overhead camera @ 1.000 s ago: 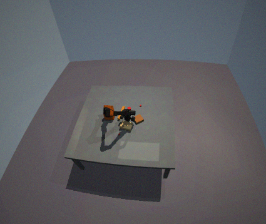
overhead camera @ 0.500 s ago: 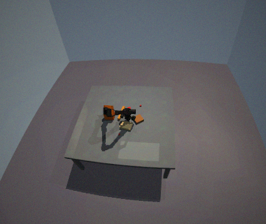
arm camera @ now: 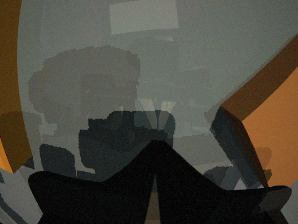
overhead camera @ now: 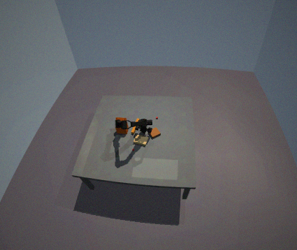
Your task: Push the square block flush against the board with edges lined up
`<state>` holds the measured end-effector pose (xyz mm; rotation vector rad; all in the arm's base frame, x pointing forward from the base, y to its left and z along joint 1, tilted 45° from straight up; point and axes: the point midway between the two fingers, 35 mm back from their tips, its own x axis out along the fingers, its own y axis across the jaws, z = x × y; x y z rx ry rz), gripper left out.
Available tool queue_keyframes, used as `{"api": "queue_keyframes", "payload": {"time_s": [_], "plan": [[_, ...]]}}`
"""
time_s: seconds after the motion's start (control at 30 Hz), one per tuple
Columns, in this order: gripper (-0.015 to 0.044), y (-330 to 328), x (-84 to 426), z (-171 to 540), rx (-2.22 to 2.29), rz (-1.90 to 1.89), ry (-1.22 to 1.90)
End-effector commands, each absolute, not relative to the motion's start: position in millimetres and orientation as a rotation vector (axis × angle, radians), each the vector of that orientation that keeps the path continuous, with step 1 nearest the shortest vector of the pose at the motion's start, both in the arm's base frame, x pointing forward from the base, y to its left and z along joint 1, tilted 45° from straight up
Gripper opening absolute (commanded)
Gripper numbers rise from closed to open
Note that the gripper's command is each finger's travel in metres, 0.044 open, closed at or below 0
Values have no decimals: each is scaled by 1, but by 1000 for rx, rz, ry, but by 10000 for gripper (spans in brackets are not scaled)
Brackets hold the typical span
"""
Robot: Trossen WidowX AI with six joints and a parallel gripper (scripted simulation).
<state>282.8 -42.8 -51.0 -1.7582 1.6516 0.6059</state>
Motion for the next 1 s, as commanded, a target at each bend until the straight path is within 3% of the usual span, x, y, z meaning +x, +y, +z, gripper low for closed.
{"api": "queue_keyframes", "payload": {"time_s": [0.0,0.43,0.97], "plan": [[0,-39,284,-56,-1755,607,1654],[0,-5,278,-12,-1737,587,1654],[0,-23,292,8,-1318,119,1620]]}}
